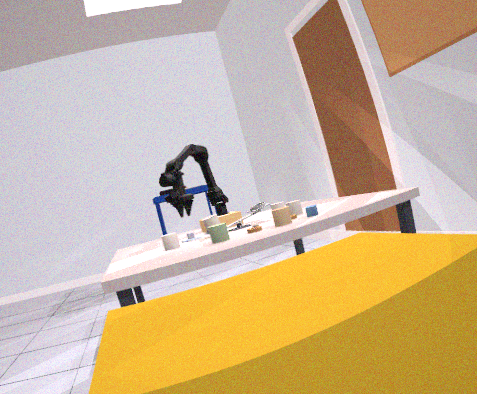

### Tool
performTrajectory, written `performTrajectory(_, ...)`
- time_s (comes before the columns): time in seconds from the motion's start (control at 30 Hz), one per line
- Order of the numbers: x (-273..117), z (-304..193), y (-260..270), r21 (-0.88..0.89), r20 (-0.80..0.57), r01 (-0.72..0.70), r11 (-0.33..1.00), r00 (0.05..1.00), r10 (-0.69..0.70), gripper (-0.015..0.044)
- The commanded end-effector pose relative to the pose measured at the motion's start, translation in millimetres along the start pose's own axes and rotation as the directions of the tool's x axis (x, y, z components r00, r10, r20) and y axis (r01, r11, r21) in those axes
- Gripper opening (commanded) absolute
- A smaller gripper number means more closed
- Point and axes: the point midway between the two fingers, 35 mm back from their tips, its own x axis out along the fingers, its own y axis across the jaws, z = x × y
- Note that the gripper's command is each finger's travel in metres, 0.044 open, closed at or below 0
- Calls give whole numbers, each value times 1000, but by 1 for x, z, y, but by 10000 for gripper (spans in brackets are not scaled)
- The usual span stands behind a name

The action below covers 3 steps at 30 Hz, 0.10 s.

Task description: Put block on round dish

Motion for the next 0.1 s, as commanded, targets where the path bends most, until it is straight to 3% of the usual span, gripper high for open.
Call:
performTrajectory(0.0, -2, -1, -1, 0, -4, 2, 1000, 1000, -2, 440)
performTrajectory(0.07, -2, -1, -1, 0, -4, 2, 1000, 1000, -2, 440)
